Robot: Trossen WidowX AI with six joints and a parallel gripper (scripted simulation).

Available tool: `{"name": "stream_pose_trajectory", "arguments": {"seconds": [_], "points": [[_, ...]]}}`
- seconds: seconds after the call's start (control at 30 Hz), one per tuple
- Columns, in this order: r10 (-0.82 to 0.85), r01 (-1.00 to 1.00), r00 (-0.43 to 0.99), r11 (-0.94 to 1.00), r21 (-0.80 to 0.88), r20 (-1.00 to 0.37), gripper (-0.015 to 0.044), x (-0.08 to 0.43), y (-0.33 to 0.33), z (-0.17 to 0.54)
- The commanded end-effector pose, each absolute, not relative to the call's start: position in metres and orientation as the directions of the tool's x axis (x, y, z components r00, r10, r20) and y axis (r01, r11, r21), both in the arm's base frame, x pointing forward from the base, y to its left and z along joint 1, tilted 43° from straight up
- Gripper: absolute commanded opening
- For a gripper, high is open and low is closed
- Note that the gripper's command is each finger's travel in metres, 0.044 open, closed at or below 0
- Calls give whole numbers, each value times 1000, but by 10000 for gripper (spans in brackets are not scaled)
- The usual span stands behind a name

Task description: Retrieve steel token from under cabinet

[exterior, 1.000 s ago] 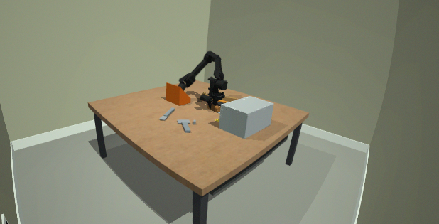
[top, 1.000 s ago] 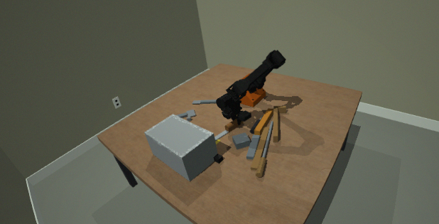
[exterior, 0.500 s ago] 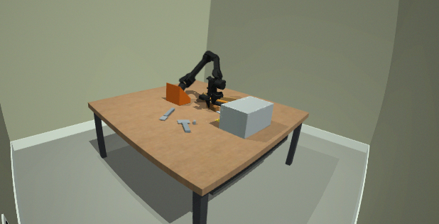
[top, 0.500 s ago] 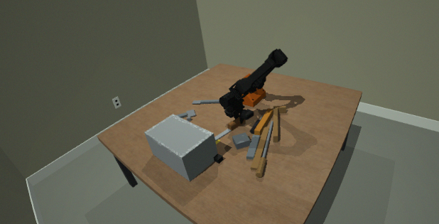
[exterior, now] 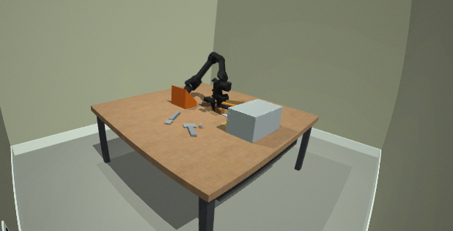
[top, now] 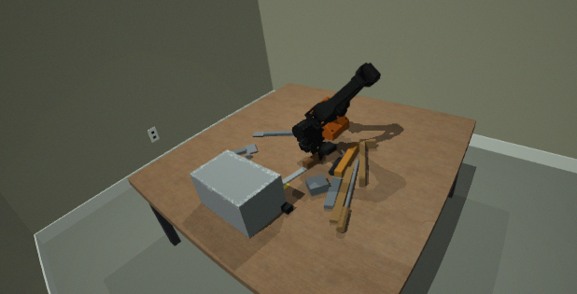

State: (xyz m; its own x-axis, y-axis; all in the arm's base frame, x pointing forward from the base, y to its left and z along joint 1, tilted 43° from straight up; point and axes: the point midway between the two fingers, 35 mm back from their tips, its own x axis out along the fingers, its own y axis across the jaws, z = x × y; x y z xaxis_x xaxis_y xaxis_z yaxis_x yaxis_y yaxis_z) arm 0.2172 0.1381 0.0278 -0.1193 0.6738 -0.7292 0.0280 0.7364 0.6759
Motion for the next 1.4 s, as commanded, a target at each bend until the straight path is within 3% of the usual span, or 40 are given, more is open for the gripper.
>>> {"name": "stream_pose_trajectory", "arguments": {"seconds": [0.0, 1.37], "points": [[674, 32, -122, 736, 676, -729, 0, 213, 138, 27], [675, 130, -122, 738, 663, -728, 0, 212, 169, 62]]}}
